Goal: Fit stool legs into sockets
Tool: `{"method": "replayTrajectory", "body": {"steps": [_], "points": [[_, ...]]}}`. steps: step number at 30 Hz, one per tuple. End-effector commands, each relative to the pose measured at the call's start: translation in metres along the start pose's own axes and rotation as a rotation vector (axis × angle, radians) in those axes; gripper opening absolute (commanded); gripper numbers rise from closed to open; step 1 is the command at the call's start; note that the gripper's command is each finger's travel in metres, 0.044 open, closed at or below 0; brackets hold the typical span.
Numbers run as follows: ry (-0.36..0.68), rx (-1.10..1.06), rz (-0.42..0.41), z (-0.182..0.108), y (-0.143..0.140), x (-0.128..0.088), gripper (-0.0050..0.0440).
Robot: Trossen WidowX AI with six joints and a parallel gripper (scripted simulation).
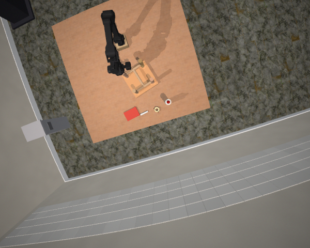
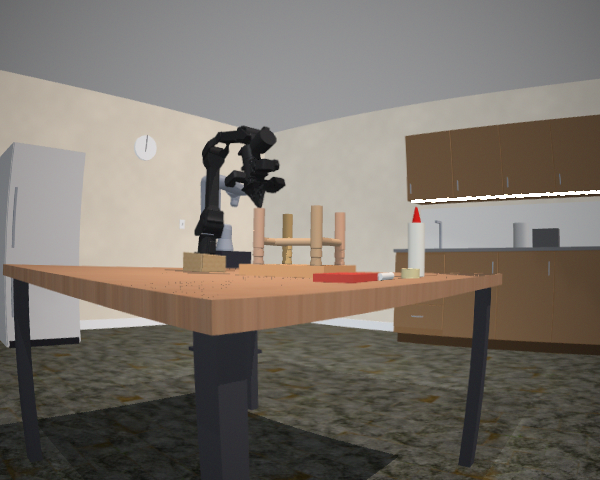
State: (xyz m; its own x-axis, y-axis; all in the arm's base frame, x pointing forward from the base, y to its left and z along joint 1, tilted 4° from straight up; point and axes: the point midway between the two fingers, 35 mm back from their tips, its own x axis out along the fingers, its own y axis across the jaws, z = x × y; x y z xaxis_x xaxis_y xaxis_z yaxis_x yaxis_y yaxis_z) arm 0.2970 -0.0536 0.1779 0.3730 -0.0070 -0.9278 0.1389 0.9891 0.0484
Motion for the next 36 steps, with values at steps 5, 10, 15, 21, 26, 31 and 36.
{"method": "replayTrajectory", "body": {"steps": [5, 10, 15, 21, 26, 31, 36], "points": [[-0.003, 0.000, -0.001, 0.005, 0.000, -0.014, 0.0000], [-0.003, 0.000, -0.001, 0.007, 0.000, -0.018, 0.0000], [-0.003, 0.000, -0.001, 0.009, -0.001, -0.026, 0.0000], [0.007, -0.058, 0.019, 0.006, 0.020, -0.026, 0.0000], [0.027, -0.201, 0.069, -0.004, 0.065, -0.034, 0.0000], [0.047, -0.348, 0.118, -0.020, 0.107, -0.044, 0.0000], [0.066, -0.503, 0.168, -0.043, 0.147, -0.058, 0.0000]]}}
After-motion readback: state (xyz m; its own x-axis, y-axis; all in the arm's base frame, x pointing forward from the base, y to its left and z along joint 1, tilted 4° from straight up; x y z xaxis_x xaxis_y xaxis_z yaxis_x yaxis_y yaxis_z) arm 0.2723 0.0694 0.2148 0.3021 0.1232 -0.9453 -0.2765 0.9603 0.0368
